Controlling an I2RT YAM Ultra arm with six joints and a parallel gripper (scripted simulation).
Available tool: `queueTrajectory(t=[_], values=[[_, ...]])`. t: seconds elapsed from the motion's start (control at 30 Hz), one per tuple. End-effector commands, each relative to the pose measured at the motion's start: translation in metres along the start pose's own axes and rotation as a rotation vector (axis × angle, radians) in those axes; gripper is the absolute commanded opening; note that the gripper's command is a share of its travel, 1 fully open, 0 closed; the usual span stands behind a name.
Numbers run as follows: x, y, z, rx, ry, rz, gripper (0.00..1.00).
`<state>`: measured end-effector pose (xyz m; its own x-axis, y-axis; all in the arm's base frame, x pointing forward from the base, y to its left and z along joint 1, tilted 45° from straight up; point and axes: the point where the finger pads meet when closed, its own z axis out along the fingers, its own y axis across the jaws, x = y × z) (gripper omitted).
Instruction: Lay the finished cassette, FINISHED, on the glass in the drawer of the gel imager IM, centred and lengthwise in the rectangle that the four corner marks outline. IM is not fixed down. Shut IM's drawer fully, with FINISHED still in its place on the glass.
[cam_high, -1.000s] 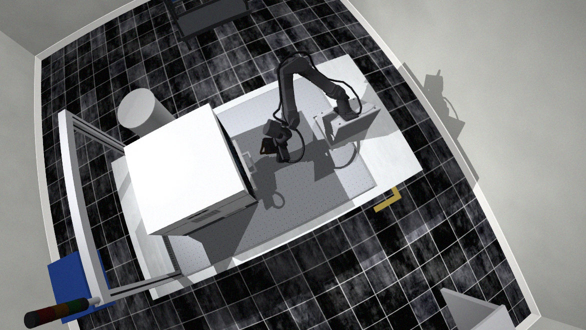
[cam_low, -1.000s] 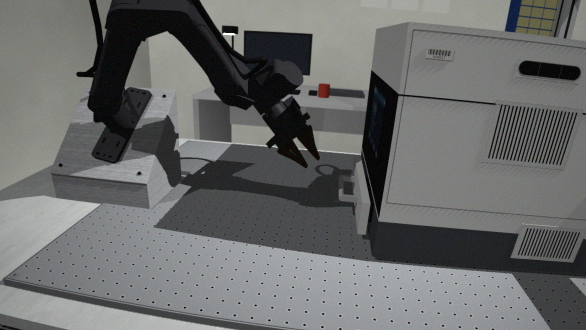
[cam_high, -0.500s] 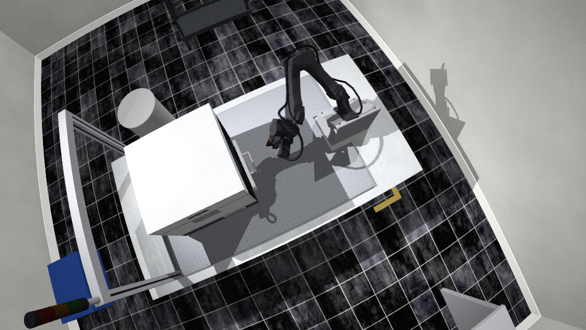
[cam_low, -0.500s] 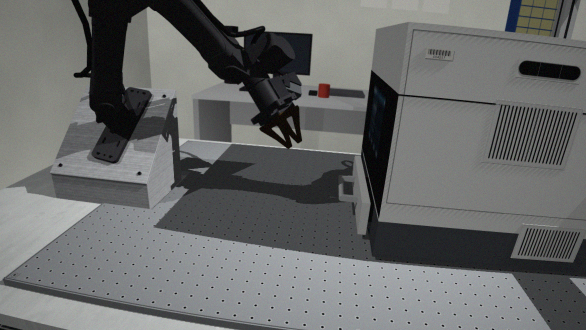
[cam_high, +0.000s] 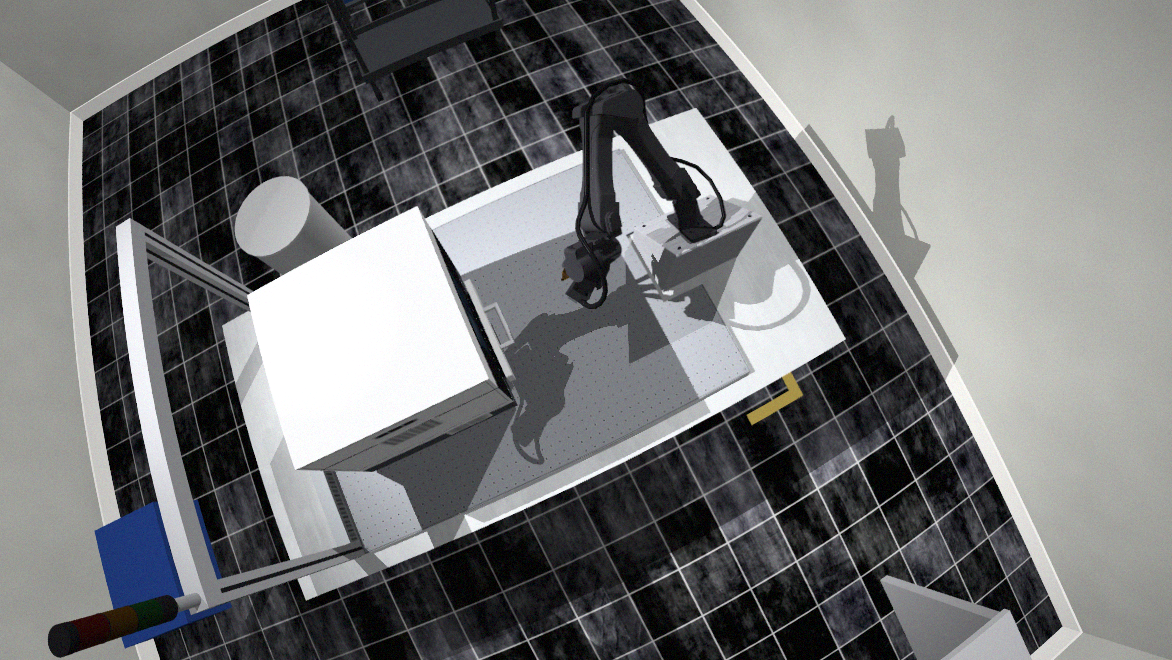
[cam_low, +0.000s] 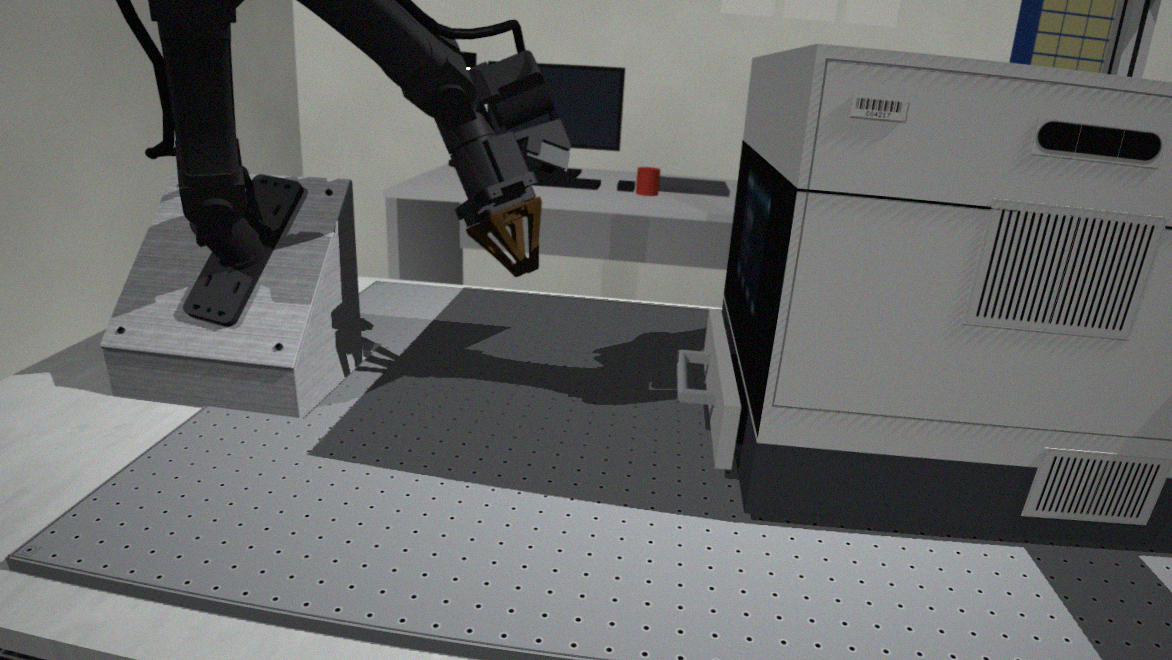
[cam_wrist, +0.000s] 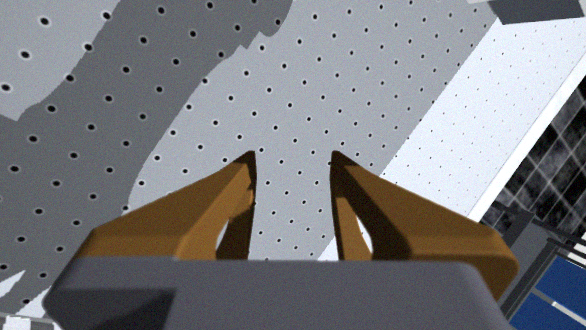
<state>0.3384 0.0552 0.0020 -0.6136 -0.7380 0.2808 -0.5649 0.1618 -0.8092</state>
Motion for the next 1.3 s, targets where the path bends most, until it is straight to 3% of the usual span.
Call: queueTrajectory(t=[0.0, 0.23, 0.3, 0.33, 0.37, 0.6, 0.9, 1.27], values=[[0.006, 0.001, -0.028, -0.155, 0.194, 0.219, 0.35], [0.025, 0.013, -0.056, -0.224, 0.282, 0.42, 0.35], [0.025, 0.013, -0.056, -0.224, 0.282, 0.42, 0.35], [0.03, 0.014, -0.057, -0.238, 0.309, 0.459, 0.35], [0.03, 0.016, -0.064, -0.246, 0.311, 0.481, 0.35], [0.034, 0.015, -0.061, -0.313, 0.408, 0.68, 0.35], [0.031, 0.011, -0.069, -0.315, 0.375, 0.689, 0.35], [0.031, 0.009, -0.068, -0.306, 0.371, 0.689, 0.35]])
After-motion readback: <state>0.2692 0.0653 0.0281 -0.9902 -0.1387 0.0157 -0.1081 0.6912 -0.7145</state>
